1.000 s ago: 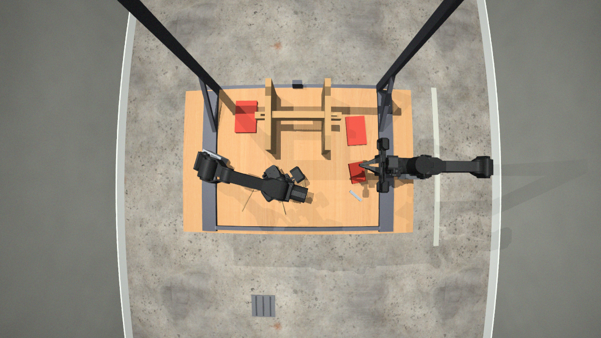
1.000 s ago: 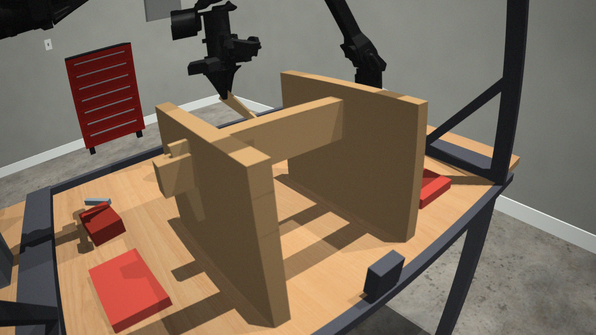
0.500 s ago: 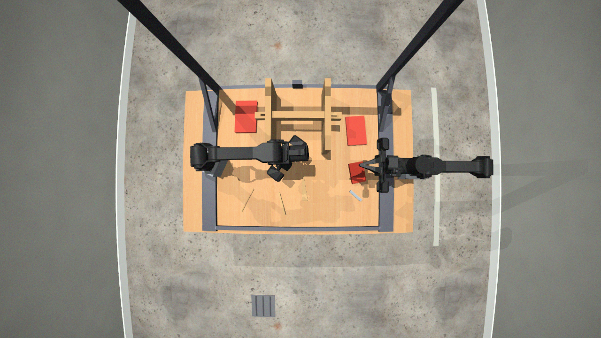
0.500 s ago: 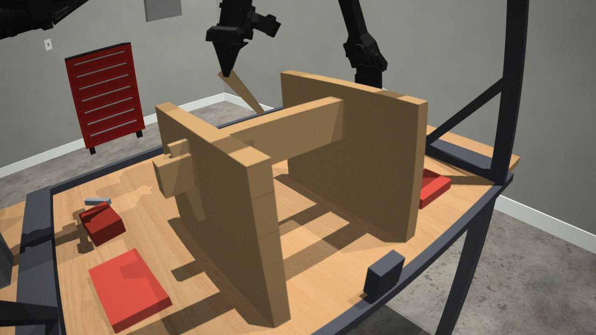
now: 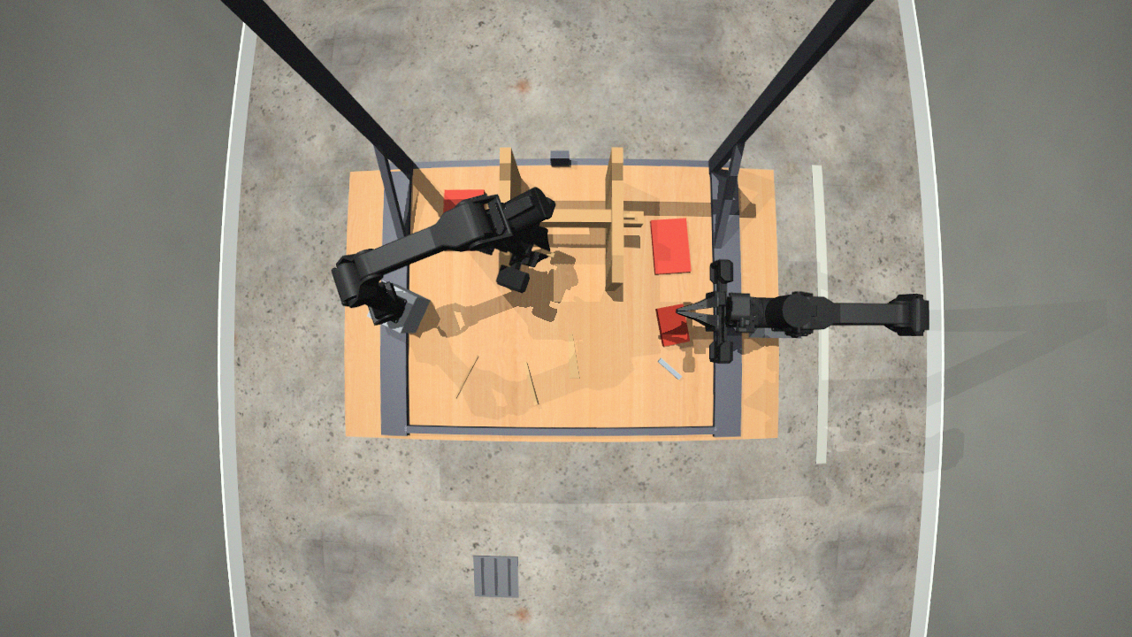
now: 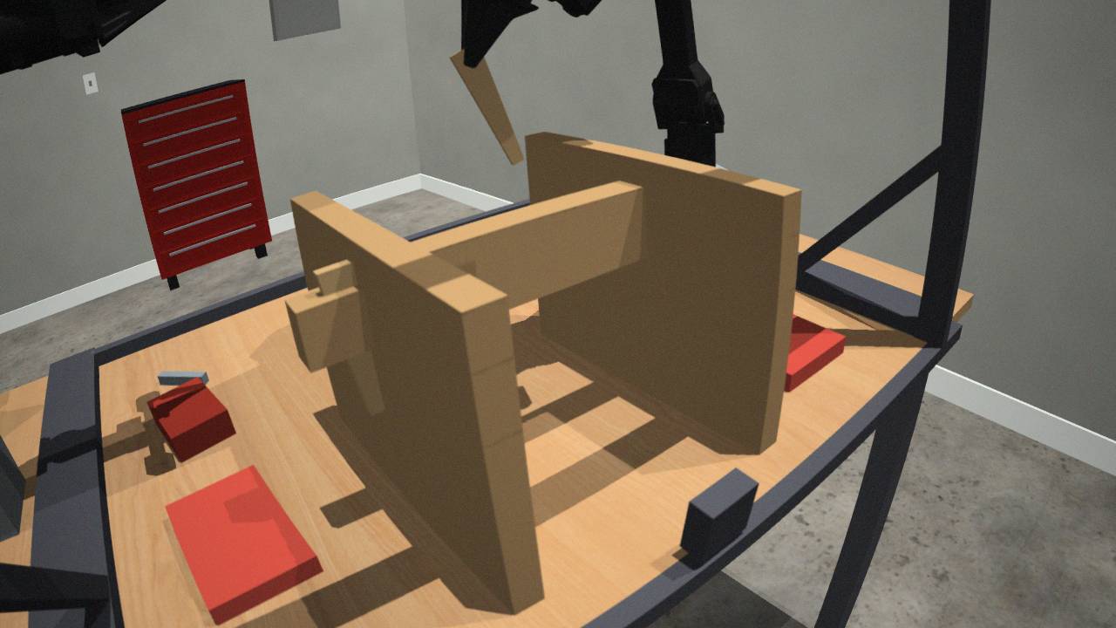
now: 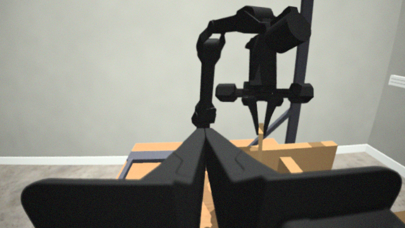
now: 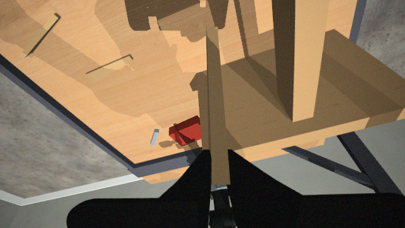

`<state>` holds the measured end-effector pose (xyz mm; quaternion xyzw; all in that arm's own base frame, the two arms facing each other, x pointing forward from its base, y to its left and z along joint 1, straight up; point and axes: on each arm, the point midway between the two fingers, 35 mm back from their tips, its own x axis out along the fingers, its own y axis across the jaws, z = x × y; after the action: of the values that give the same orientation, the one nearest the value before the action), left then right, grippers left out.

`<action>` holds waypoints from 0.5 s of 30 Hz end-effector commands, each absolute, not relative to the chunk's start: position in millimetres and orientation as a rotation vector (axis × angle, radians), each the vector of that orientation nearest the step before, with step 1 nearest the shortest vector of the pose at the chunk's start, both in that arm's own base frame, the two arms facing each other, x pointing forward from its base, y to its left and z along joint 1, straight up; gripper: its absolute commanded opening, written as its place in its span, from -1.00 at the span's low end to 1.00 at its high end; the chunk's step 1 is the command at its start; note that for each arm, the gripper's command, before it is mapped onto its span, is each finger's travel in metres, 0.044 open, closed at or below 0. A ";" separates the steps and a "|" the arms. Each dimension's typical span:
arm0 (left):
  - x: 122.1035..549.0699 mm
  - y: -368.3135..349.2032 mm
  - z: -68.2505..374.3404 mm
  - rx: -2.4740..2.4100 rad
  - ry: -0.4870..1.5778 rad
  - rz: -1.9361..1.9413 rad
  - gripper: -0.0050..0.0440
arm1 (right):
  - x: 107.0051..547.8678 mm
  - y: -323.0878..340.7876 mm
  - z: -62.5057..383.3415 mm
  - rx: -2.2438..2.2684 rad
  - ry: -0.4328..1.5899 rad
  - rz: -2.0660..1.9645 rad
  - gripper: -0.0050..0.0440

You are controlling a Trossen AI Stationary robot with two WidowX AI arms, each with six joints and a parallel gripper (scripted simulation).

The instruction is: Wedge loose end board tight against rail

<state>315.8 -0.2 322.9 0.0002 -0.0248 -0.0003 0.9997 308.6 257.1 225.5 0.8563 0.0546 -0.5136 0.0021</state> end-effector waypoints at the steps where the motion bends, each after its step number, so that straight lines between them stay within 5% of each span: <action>1: 314.6 0.3 336.1 0.000 -0.078 -0.001 -1.00 | 276.6 283.8 288.6 2.798 0.367 -1.380 -0.76; 3: 314.6 0.3 336.1 0.000 -0.078 -0.001 -1.00 | 255.4 277.3 257.0 2.708 0.295 -1.404 -0.76; 15: 314.6 0.3 336.1 0.000 -0.078 -0.001 -1.00 | 192.8 289.0 286.1 2.781 0.458 -1.164 -0.76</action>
<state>315.8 -0.2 322.9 0.0002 -0.0248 -0.0003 0.9997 219.8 291.4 269.6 0.9002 0.1266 -0.4136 0.0506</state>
